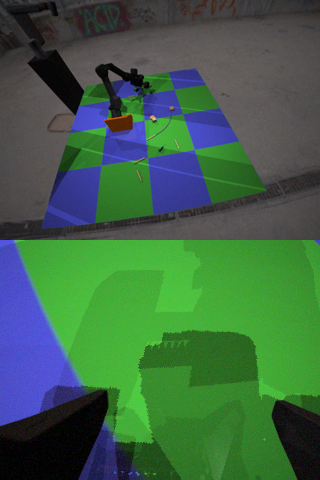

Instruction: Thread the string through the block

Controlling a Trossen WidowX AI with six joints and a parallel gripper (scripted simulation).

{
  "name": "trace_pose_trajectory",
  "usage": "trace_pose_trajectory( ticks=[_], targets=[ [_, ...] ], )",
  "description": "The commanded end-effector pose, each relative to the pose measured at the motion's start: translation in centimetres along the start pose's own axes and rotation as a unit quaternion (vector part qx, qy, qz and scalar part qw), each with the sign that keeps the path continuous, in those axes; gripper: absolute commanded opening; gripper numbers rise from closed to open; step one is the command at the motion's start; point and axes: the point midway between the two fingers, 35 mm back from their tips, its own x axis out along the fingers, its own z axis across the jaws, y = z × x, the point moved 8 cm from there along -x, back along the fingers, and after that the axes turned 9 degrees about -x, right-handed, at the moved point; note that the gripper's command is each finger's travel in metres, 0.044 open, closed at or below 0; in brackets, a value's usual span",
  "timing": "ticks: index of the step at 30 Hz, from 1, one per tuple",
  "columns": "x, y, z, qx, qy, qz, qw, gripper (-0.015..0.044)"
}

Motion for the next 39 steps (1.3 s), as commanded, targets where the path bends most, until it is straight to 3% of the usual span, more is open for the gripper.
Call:
trace_pose_trajectory(
  ticks=[1, 12, 18, 23, 30, 39],
  targets=[
    [0.9, 0.6, -4.9, -0.005, 0.062, 0.027, 0.998, 0.0440],
    [-0.9, 4.3, -15.2, -0.137, 0.138, 0.175, 0.965, 0.0440],
    [-3.3, 9.3, -21.6, -0.212, 0.080, 0.306, 0.925, 0.0440],
    [-6.6, 13.5, -25.5, -0.243, -0.003, 0.366, 0.898, 0.0440],
    [-11.5, 18.3, -28.6, -0.265, -0.123, 0.363, 0.885, 0.0440],
    [-17.2, 22.7, -30.1, -0.288, -0.204, 0.266, 0.897, 0.0440]
  ],
)
